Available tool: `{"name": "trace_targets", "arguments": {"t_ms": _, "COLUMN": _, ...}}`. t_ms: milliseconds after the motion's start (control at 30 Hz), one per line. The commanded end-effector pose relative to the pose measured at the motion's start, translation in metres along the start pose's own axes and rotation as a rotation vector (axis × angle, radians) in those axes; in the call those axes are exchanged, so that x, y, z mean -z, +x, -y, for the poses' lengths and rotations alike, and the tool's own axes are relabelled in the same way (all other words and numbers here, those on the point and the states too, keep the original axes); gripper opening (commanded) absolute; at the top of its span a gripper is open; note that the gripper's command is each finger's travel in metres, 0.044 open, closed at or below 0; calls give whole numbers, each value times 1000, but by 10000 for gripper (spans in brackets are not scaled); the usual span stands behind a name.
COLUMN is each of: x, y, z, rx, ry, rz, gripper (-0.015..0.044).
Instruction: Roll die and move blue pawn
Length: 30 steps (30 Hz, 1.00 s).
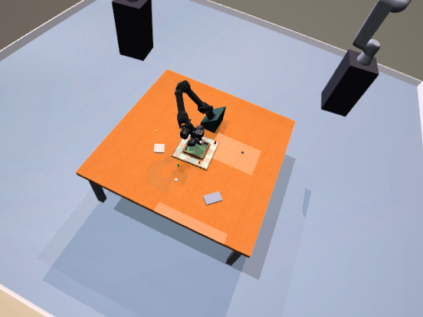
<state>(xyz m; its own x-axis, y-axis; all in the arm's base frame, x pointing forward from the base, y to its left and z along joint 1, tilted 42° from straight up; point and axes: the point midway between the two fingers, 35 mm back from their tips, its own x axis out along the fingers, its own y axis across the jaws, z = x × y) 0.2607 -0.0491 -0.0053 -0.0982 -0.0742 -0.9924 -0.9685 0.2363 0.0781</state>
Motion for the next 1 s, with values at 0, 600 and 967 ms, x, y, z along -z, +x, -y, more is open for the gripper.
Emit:
{"name": "trace_targets", "arguments": {"t_ms": 0, "x": 1, "y": 1, "z": -1, "rx": 29, "ry": -13, "rz": 119, "gripper": 0}}
{"name": "trace_targets", "arguments": {"t_ms": 600, "x": 10, "y": -40, "z": 5, "rx": 74, "ry": -29, "rz": 219, "gripper": 0}}
{"name": "trace_targets", "arguments": {"t_ms": 967, "x": 9, "y": -40, "z": 7, "rx": 82, "ry": -28, "rz": 214, "gripper": 53}}
